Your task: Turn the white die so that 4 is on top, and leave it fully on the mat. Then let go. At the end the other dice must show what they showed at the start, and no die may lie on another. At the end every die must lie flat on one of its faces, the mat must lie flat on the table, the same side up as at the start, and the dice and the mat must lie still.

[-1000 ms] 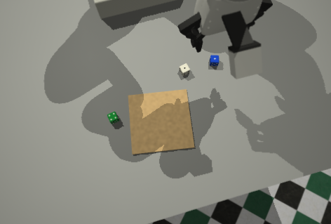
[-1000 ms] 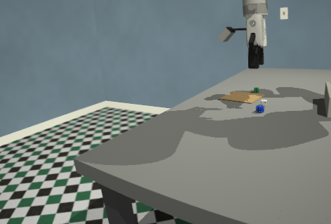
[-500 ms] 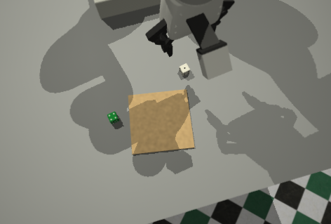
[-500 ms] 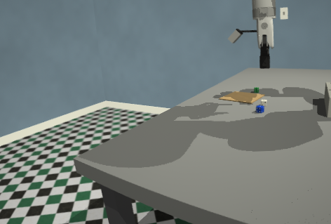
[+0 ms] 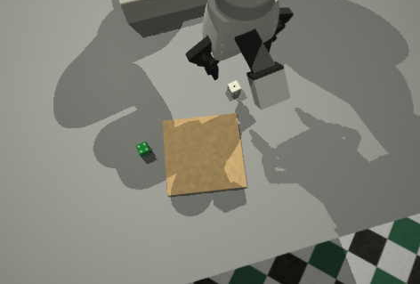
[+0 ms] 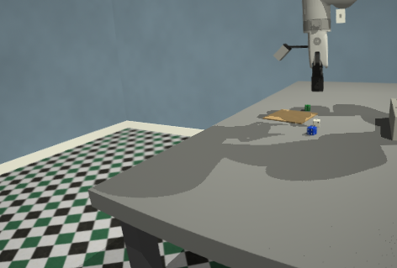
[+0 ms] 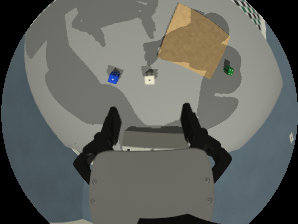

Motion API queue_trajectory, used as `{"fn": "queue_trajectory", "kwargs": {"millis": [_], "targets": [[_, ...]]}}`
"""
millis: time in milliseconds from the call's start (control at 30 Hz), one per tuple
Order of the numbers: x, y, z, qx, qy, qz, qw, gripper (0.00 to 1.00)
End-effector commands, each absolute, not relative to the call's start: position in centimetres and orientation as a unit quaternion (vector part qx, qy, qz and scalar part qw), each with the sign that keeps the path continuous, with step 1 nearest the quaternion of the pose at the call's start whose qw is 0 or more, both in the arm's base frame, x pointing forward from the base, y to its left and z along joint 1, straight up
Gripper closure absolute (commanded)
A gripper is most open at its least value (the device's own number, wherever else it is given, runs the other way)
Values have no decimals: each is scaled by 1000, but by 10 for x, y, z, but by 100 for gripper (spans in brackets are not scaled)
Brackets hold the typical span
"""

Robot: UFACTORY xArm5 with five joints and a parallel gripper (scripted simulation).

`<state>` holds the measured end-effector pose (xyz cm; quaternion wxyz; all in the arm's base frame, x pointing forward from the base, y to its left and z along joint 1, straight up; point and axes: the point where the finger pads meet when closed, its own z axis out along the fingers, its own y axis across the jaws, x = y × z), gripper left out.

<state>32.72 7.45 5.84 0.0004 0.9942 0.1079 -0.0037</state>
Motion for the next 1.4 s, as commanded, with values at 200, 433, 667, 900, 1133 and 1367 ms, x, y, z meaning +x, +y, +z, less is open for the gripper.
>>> {"fn": "queue_trajectory", "kwargs": {"millis": [200,433,667,900,1133,1367], "targets": [[332,75,34,994,109,-2,0,64],[332,75,34,994,109,-2,0,64],[332,75,34,994,109,-2,0,64],[332,75,34,994,109,-2,0,64],[332,75,34,994,109,-2,0,64],[332,75,34,994,109,-2,0,64]]}}
